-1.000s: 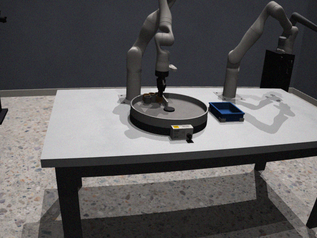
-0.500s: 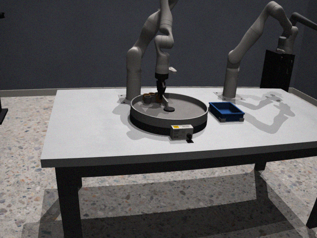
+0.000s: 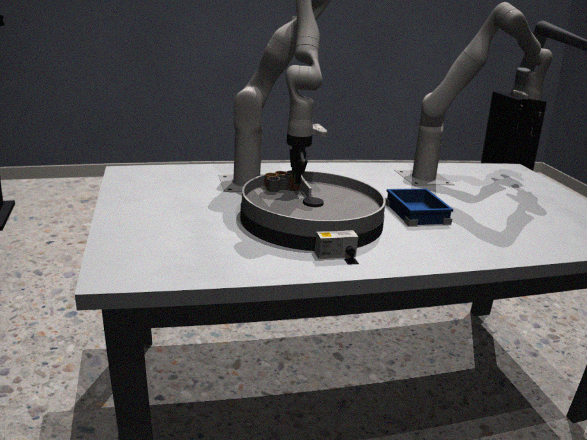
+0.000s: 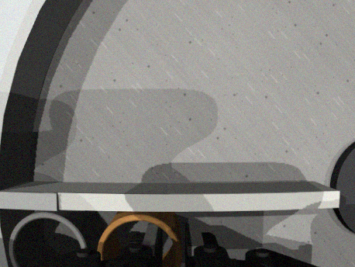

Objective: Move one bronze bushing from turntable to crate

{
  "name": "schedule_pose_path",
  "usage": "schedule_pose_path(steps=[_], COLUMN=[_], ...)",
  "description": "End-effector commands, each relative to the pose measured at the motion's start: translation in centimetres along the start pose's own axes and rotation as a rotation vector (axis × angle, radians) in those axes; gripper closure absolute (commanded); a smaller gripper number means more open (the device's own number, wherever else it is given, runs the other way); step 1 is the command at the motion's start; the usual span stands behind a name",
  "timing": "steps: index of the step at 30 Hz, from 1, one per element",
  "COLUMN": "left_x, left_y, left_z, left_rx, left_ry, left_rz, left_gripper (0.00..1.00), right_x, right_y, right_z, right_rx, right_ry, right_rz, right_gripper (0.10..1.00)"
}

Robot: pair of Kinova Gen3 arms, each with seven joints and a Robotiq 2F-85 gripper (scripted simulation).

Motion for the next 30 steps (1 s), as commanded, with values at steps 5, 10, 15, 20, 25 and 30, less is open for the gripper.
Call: schedule_pose_path(steps=[5,10,15,20,25,30], left_x=[-0.07,-0.07,-0.07,-0.07,-0.07,-0.07], left_y=[-0.03,-0.03,-0.03,-0.03,-0.03,-0.03], left_z=[0.01,0.01,0.01,0.01,0.01,0.01], left_rx=[0.0,0.0,0.0,0.0,0.0,0.0], left_ry=[0.0,0.0,0.0,0.0,0.0,0.0], left_rz=[-0.002,-0.002,-0.002,-0.002,-0.002,-0.002], left_gripper=[0.001,0.001,0.001,0.001,0.001,0.001], right_x=[-0.02,-0.02,-0.02,-0.02,-0.02,-0.02], right_y=[0.02,0.02,0.02,0.02,0.02,0.02], right_z=[0.02,0.02,0.02,0.02,0.02,0.02], right_rx=[0.0,0.0,0.0,0.0,0.0,0.0], right_ry=[-0.001,-0.001,-0.001,-0.001,-0.001,-0.001], right_rz=[0.001,0.001,0.001,0.001,0.001,0.001], right_gripper=[0.886,0.886,0.886,1.0,1.0,1.0])
Point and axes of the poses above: on each arm, the point where the finger pads meet when closed, its own x axis out along the fingers, its own z axis across the jaws, y = z × x, the point moved 2 cm from there along -x, back along the fingers, and after that the axes turned 11 degrees about x, right-handed, at the moved point
